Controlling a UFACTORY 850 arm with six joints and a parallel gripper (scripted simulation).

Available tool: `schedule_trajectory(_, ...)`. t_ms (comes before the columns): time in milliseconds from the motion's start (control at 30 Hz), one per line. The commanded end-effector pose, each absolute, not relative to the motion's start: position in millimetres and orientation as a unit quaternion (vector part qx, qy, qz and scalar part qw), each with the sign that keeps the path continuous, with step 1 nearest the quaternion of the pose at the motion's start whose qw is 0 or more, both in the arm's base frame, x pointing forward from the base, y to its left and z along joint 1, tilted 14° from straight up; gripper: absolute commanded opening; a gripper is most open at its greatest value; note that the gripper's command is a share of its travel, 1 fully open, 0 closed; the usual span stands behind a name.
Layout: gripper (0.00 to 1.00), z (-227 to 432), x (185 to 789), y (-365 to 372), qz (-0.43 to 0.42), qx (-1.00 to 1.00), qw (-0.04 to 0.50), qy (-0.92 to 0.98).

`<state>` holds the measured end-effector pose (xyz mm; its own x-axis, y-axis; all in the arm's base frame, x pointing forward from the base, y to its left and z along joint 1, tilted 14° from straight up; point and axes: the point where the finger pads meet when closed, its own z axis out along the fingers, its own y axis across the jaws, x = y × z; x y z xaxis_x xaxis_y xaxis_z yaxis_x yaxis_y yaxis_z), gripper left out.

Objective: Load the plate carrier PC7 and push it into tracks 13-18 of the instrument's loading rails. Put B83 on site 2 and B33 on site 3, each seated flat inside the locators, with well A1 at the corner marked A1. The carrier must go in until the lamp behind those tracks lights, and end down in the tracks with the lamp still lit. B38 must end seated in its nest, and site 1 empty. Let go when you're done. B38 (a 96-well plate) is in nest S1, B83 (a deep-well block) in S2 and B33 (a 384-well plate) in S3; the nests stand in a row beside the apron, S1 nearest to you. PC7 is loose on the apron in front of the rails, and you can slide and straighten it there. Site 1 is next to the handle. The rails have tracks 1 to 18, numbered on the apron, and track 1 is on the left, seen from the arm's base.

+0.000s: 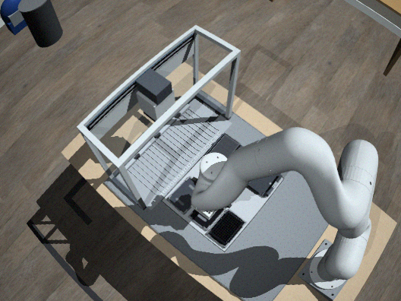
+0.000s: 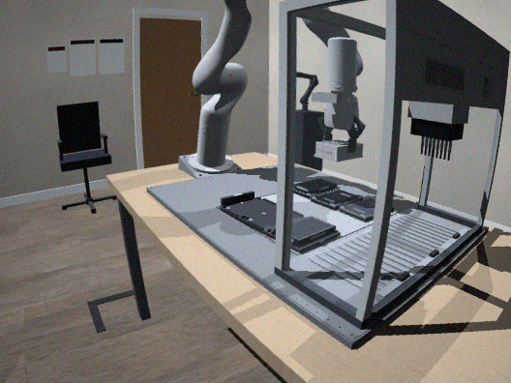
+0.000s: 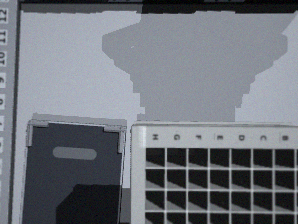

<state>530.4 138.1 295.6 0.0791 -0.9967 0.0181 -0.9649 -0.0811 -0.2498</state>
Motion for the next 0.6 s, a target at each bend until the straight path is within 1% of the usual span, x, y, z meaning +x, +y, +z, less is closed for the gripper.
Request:
schedule_trajectory(0,0.00,298,534,112,-0.092,-0.730,0.088,0.671)
schedule_trajectory(133,0.00,298,536,103,-0.092,-0.730,0.088,0.671)
schedule_trajectory(567,0.00,299,544,38,-0.093,-0.730,0.087,0.671)
